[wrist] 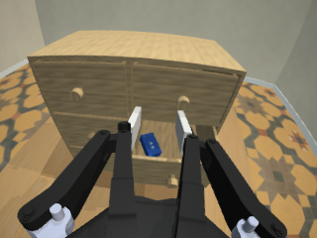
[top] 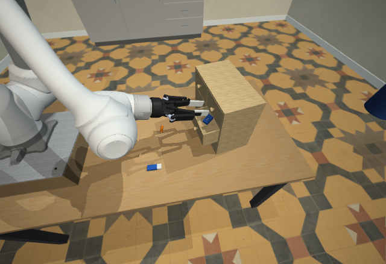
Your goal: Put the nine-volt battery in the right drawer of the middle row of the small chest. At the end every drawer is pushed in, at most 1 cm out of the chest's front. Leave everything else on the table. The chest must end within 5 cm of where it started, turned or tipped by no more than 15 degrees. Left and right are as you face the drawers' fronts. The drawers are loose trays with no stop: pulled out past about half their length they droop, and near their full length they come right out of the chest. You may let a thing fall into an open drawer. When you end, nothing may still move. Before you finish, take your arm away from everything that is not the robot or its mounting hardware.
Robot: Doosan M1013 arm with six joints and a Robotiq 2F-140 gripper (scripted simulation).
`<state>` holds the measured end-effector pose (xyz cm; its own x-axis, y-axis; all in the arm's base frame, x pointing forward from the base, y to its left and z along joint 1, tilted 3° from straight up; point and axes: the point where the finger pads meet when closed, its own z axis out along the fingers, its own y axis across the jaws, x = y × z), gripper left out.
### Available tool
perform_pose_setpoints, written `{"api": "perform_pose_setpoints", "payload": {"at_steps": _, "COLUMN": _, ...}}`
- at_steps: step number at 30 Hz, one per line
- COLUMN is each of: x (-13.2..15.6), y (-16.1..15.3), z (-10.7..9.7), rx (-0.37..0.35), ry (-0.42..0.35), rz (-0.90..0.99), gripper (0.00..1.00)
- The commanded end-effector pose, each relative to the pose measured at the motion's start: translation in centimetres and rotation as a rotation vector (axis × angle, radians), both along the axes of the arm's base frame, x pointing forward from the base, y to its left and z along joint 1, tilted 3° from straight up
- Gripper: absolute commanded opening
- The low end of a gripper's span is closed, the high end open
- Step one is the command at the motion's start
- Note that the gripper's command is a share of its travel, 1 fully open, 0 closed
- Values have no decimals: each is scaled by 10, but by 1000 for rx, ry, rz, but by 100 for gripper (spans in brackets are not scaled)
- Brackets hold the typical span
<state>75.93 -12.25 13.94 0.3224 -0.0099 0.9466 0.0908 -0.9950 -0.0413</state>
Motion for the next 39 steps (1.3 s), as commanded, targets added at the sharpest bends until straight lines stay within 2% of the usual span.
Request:
{"api": "perform_pose_setpoints", "payload": {"at_steps": 1, "x": 0, "y": 0, "z": 0, "rx": 0, "ry": 0, "rz": 0, "gripper": 100}}
{"api": "perform_pose_setpoints", "payload": {"at_steps": 20, "x": -8, "y": -1, "z": 0, "rx": 0, "ry": 0, "rz": 0, "gripper": 100}}
{"api": "perform_pose_setpoints", "payload": {"at_steps": 29, "x": -49, "y": -5, "z": 2, "rx": 0, "ry": 0, "rz": 0, "gripper": 100}}
{"api": "perform_pose_setpoints", "payload": {"at_steps": 31, "x": -49, "y": -5, "z": 2, "rx": 0, "ry": 0, "rz": 0, "gripper": 100}}
{"api": "perform_pose_setpoints", "payload": {"at_steps": 39, "x": -99, "y": -9, "z": 4, "rx": 0, "ry": 0, "rz": 0, "gripper": 100}}
